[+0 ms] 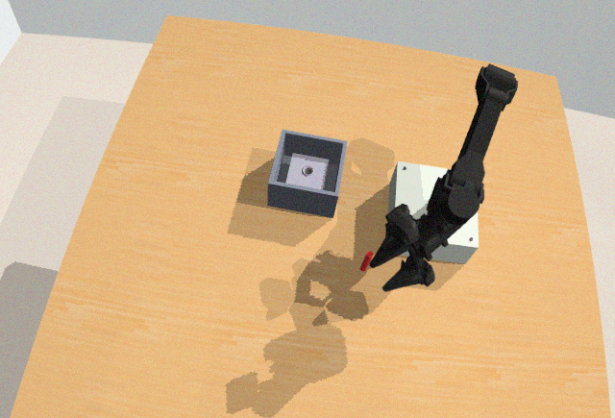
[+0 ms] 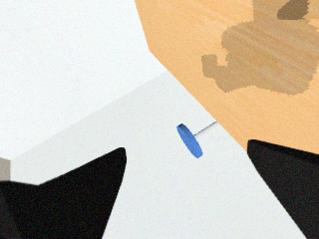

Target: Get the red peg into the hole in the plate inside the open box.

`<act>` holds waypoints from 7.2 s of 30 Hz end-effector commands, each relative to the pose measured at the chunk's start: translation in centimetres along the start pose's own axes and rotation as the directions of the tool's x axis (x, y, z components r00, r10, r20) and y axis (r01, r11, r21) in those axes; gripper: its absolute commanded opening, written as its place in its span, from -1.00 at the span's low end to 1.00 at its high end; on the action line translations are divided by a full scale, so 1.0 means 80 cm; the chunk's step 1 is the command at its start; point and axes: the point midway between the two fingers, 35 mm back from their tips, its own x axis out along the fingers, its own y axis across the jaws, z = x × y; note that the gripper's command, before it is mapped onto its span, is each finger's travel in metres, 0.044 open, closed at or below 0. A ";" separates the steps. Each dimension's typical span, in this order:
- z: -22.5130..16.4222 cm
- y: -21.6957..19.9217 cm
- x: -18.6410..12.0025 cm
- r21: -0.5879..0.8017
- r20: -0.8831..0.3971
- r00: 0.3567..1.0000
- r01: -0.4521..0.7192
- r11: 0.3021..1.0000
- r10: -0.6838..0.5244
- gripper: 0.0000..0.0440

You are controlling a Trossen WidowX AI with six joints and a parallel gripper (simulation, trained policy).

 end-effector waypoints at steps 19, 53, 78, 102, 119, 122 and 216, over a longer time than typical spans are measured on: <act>0.069 0.033 0.019 -0.343 0.360 0.893 0.395 0.852 -0.269 1.00; 0.169 -0.033 -0.022 0.039 0.544 0.296 0.926 0.376 -0.785 1.00; 0.197 -0.126 -0.012 0.131 0.501 0.260 0.920 0.369 -0.826 1.00; 0.195 -0.139 -0.007 0.186 0.400 0.255 0.918 0.351 -0.880 -1.00; 0.203 -0.037 -0.001 0.042 0.531 0.307 0.921 0.386 -0.790 -1.00; 0.207 -0.016 -0.001 0.030 0.552 0.313 0.919 0.394 -0.773 -1.00; 0.552 0.113 -0.083 0.271 0.702 0.202 0.811 0.518 -0.683 1.00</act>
